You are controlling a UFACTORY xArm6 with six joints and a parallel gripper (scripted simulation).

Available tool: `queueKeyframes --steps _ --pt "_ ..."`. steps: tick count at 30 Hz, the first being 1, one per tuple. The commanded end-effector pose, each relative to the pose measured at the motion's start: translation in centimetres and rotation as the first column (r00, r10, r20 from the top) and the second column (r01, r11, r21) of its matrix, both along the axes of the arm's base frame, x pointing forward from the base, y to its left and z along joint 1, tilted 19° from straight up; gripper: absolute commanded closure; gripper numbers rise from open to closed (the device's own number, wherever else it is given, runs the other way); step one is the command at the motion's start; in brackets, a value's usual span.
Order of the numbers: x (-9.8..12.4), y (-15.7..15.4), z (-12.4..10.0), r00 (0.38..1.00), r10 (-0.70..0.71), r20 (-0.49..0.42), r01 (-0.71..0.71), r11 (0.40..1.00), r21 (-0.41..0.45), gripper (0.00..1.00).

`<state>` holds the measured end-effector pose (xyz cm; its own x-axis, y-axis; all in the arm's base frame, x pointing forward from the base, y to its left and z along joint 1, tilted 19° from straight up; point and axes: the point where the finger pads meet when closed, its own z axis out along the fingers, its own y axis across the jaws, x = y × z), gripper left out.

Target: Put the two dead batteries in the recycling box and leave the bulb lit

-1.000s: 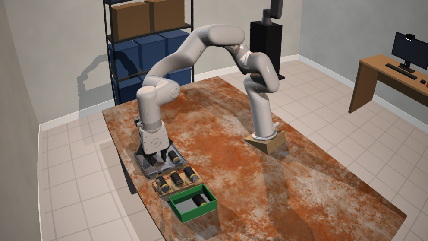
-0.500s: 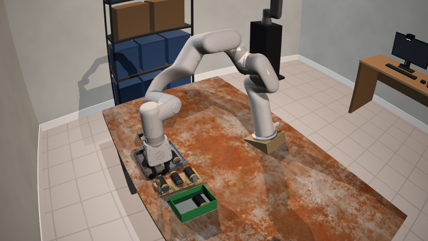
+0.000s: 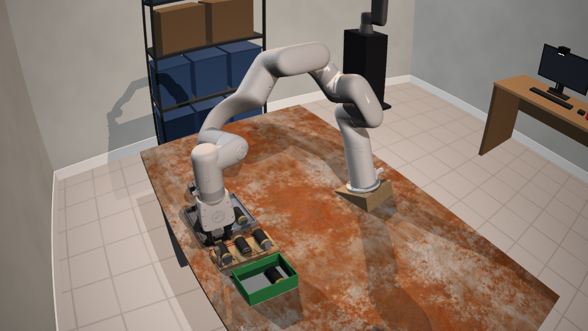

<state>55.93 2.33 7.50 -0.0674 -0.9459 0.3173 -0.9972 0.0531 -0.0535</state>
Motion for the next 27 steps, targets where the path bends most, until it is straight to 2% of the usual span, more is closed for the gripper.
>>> queueKeyframes --steps 1,18,27 --pt "0.2 0.1 0.2 1.000 0.001 0.004 -0.001 1.000 0.001 0.49" --pt "0.2 0.0 0.0 1.000 0.001 0.004 -0.001 1.000 0.001 0.49" --pt "0.4 -1.0 -3.1 1.000 0.001 0.004 -0.001 1.000 0.001 0.49"
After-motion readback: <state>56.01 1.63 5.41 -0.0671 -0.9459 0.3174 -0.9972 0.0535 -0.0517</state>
